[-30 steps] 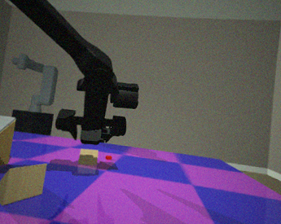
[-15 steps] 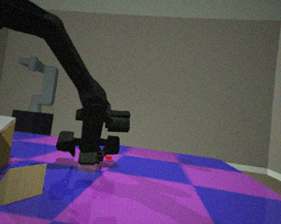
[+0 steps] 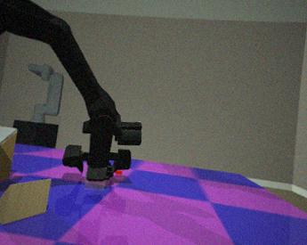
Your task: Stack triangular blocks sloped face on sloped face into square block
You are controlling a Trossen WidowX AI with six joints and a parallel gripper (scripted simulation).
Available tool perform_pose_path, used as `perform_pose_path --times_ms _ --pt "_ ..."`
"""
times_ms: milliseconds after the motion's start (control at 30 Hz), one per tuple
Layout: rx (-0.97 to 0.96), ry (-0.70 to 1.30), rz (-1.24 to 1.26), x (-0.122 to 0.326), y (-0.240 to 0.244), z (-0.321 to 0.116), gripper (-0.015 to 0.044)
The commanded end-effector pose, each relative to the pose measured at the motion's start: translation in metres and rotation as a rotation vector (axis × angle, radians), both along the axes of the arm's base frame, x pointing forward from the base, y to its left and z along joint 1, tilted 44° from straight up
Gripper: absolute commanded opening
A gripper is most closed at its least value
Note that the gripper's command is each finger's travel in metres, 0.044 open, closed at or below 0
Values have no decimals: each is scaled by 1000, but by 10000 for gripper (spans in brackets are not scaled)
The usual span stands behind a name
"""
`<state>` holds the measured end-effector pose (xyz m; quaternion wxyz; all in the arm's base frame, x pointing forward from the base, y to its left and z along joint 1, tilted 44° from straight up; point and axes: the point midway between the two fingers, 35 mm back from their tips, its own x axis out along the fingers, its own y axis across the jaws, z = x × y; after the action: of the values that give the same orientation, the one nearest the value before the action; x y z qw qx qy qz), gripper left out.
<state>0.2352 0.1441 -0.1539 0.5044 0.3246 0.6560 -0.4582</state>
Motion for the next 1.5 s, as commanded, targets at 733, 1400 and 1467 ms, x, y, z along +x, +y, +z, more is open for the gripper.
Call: perform_pose_path --times_ms 733,1400,1467 --pt "0 1 0 0 0 0 256" --pt "3 -1 0 1 39 38 0" --pt "3 0 0 0 45 45 0"
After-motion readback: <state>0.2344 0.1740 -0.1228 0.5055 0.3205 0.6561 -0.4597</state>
